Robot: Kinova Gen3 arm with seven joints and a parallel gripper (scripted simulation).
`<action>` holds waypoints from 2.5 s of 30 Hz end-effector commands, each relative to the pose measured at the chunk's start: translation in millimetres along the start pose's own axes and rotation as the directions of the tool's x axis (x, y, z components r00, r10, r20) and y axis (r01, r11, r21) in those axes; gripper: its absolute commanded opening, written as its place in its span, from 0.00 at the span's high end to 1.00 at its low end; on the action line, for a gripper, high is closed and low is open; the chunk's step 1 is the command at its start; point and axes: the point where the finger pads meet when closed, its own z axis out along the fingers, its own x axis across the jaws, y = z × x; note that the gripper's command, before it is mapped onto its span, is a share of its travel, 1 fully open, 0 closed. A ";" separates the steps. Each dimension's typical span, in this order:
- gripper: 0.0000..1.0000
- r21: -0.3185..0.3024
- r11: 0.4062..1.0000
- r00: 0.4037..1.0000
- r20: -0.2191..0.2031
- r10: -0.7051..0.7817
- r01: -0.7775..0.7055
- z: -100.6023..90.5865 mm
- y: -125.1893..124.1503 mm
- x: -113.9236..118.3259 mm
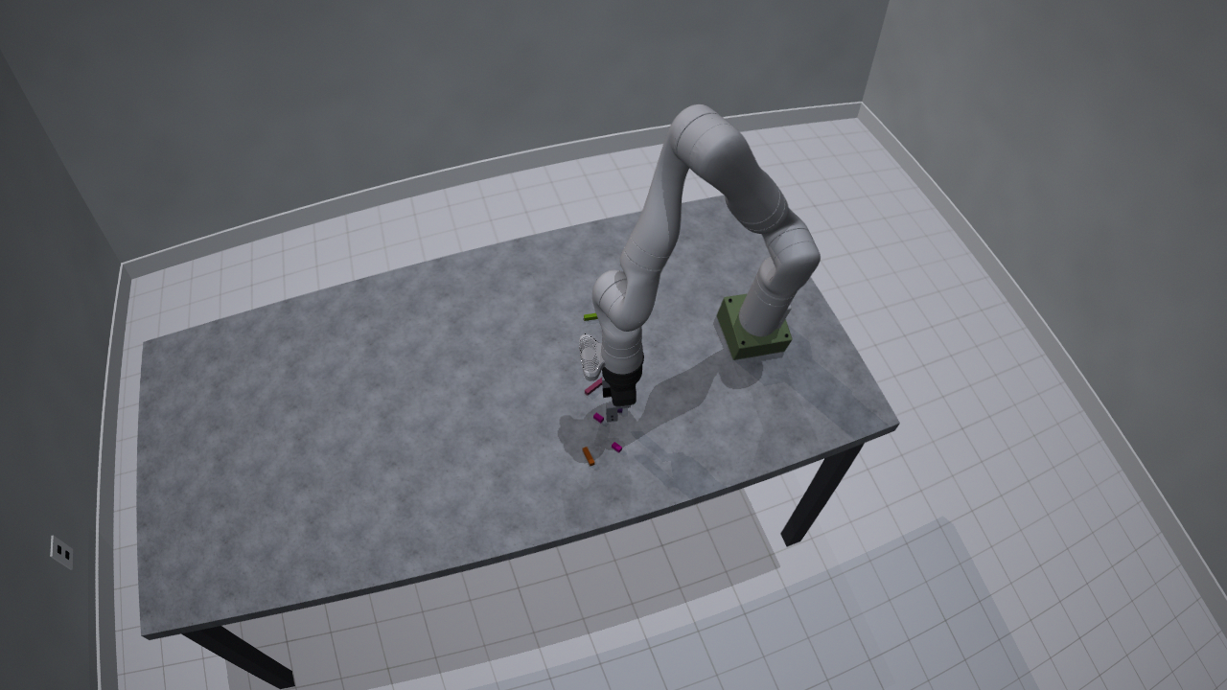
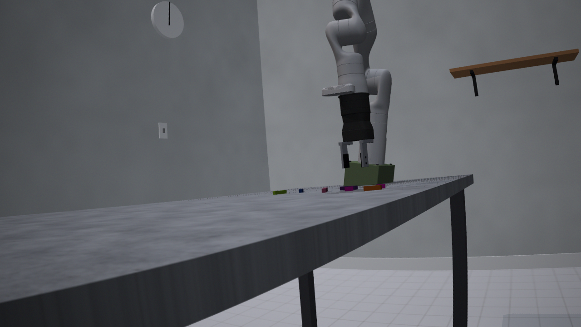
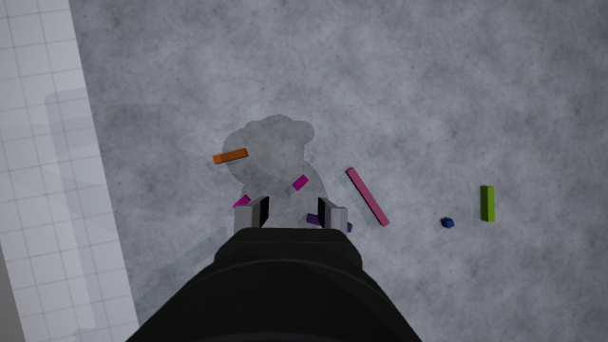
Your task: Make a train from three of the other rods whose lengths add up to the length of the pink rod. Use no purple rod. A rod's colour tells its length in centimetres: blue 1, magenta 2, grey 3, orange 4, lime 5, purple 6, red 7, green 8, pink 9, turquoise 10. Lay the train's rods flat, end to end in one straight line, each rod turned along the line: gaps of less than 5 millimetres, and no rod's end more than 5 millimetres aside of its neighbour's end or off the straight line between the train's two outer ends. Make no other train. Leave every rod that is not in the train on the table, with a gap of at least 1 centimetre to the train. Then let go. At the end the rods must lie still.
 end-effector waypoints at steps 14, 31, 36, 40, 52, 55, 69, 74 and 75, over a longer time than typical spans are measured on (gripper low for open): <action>0.00 0.023 0.885 0.885 0.025 0.464 -0.465 -10.6 4.1 -38.3; 0.00 0.013 0.721 0.720 0.062 0.691 -0.693 -17.0 8.2 -59.4; 0.00 0.010 0.695 0.694 0.067 0.717 -0.719 -17.7 9.2 -62.2; 0.00 0.010 0.696 0.695 0.067 0.716 -0.718 -17.6 9.6 -63.2; 0.46 0.009 0.694 0.693 0.067 0.717 -0.719 -17.5 9.8 -63.4; 0.46 0.009 0.694 0.693 0.067 0.717 -0.719 -17.5 9.8 -63.4; 0.46 0.009 0.694 0.693 0.067 0.717 -0.719 -17.5 9.8 -63.4; 0.46 0.009 0.694 0.693 0.067 0.717 -0.719 -17.5 9.8 -63.4; 0.46 0.009 0.694 0.693 0.067 0.717 -0.719 -17.5 9.8 -63.4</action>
